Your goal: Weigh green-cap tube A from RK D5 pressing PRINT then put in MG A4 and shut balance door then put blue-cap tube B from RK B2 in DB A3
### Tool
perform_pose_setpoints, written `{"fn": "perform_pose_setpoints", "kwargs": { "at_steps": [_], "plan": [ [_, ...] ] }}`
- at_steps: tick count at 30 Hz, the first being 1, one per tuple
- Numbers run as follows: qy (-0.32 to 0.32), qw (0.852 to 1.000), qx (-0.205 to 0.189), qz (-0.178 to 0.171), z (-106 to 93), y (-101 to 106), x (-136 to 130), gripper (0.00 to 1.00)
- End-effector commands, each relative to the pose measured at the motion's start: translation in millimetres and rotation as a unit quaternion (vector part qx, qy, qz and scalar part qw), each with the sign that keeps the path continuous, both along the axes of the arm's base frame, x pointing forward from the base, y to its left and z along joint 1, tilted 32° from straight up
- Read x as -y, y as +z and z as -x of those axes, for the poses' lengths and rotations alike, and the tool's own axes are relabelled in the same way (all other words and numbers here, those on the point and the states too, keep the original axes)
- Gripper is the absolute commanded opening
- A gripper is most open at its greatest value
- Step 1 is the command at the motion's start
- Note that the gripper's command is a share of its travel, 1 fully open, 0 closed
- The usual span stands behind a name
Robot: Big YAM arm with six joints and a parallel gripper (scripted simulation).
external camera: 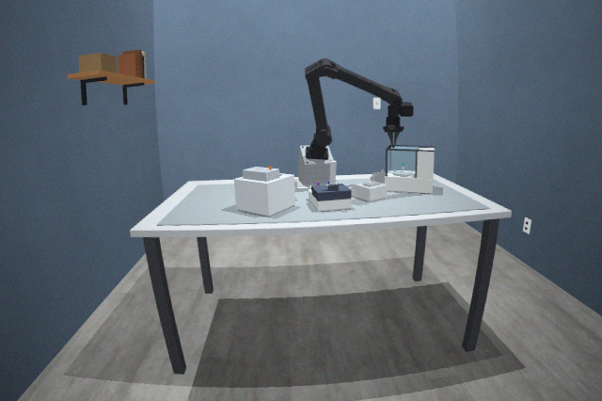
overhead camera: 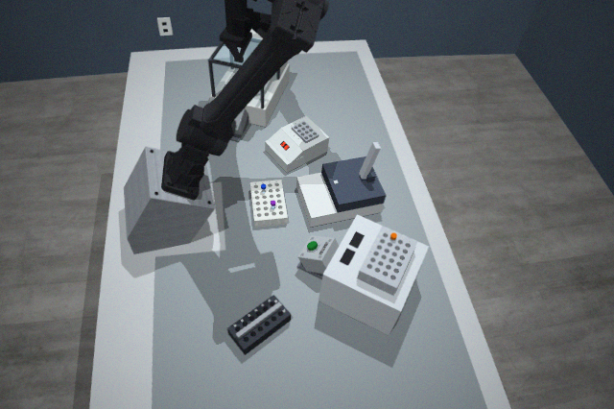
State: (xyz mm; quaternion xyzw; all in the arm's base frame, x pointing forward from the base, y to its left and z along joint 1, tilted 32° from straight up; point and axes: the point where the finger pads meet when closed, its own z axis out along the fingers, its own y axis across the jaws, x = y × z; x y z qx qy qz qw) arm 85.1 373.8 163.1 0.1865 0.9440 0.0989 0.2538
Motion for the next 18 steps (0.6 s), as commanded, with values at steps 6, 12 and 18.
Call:
{"fn": "perform_pose_setpoints", "kwargs": {
  "at_steps": [6,12,18],
  "plan": [
    [0.003,1.0,0.001,-0.012,8.4,4,6,0.06],
    [0.003,1.0,0.001,-0.006,10.0,3,13,0.06],
    [0.003,1.0,0.0,-0.006,10.0,3,13,0.06]
  ]
}}
